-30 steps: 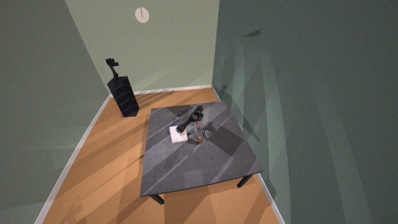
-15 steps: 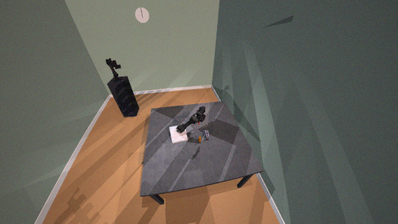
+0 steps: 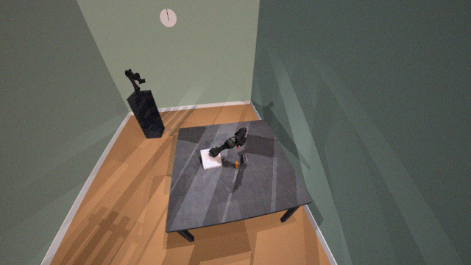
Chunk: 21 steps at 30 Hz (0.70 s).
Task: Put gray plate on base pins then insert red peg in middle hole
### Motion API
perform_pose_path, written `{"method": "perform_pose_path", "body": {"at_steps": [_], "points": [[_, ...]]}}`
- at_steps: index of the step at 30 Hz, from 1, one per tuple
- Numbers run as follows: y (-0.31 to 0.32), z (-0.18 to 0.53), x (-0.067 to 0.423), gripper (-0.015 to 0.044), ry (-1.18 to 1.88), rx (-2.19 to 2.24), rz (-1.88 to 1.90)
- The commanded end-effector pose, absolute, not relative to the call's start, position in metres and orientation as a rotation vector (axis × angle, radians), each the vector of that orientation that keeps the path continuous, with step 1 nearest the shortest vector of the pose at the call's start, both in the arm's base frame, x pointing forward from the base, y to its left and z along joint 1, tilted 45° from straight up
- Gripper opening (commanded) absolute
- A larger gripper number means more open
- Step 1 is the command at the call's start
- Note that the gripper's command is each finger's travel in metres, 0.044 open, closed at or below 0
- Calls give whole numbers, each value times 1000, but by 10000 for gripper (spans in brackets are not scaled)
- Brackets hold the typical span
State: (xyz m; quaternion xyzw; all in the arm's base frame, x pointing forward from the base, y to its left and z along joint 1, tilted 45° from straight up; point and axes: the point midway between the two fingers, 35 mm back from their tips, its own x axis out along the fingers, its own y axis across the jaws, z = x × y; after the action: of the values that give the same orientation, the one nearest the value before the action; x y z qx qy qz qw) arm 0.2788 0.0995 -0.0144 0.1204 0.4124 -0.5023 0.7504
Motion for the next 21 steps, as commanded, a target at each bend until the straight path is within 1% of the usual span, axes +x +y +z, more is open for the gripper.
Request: {"method": "perform_pose_path", "body": {"at_steps": [1, 21], "points": [[93, -7, 287, 0, 898, 264, -1097], [60, 33, 318, 0, 889, 259, -1096]]}}
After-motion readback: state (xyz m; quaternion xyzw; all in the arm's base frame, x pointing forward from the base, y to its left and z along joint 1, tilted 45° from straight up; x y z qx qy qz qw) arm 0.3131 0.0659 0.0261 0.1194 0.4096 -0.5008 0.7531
